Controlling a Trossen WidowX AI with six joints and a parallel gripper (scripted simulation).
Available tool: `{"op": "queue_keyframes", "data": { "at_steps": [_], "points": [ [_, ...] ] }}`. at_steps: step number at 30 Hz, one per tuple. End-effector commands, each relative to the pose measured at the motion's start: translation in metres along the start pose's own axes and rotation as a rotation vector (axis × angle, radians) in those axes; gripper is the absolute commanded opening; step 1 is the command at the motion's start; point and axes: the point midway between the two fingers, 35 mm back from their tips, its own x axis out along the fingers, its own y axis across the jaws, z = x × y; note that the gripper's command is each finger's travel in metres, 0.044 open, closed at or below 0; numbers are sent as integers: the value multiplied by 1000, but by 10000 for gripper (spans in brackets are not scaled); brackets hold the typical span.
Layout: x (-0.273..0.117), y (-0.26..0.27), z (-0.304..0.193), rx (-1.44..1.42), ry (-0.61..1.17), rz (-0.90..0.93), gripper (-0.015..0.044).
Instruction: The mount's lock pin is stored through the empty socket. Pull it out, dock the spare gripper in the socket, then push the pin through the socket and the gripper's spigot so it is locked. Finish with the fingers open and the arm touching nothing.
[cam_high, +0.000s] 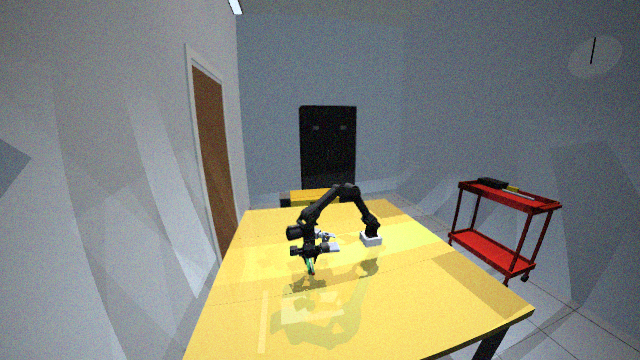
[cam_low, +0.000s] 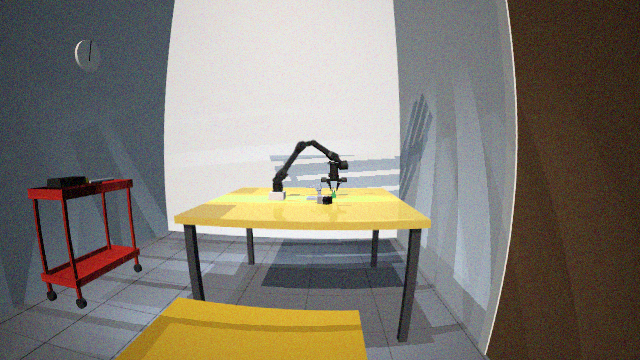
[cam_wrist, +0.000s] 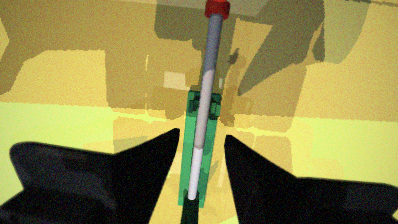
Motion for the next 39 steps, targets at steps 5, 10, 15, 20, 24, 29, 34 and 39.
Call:
{"op": "queue_keyframes", "data": {
  "at_steps": [5,10,15,20,24,29,34,39],
  "points": [
    [15,2,-2,-2,7,3,180],
    [18,2,-2,-2,7,3,180],
    [18,2,-2,-2,7,3,101],
    [18,2,-2,-2,7,3,0],
    [18,2,-2,-2,7,3,0],
    [15,2,-2,-2,6,3,0],
    [6,3,-1,-2,3,7,0],
    [0,6,-1,0,8,22,0]
  ]
}}
